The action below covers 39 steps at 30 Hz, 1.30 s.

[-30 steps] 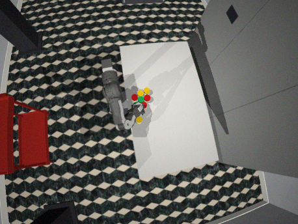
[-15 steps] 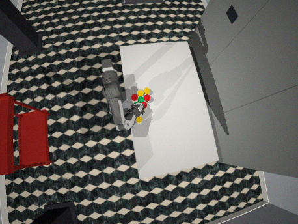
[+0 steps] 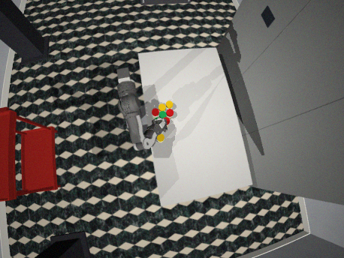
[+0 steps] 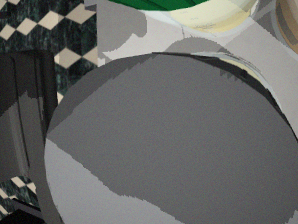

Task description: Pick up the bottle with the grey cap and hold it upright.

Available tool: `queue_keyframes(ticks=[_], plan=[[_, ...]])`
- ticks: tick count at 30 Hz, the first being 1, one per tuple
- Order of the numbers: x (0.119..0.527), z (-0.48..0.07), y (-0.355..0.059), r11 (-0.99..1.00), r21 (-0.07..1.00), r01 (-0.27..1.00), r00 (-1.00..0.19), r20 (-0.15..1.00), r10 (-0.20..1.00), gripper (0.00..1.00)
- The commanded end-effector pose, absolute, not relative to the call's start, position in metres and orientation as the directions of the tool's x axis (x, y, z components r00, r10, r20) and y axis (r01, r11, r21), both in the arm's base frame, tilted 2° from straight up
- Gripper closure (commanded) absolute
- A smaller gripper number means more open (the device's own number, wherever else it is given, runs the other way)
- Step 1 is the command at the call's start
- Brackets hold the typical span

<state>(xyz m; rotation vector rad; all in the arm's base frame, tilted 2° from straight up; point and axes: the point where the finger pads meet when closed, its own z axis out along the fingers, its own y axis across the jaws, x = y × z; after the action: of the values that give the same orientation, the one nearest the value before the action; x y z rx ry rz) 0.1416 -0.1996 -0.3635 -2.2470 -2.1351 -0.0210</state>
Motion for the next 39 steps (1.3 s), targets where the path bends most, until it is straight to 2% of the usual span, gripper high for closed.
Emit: queue_keyframes(ticks=[1, 12, 13, 39], plan=[[0.1434, -0.3619, -0.2005, -0.053, -0.016, 0.998, 0.053, 0.036, 0.998, 0.55], [0.1442, -0.3612, -0.2013, -0.055, -0.015, 0.998, 0.055, 0.034, 0.998, 0.55], [0.1431, -0.3624, -0.201, -0.054, -0.016, 0.998, 0.054, 0.034, 0.998, 1.0], [0.1435, -0.3624, -0.2013, -0.053, -0.014, 0.998, 0.054, 0.033, 0.998, 1.0]])
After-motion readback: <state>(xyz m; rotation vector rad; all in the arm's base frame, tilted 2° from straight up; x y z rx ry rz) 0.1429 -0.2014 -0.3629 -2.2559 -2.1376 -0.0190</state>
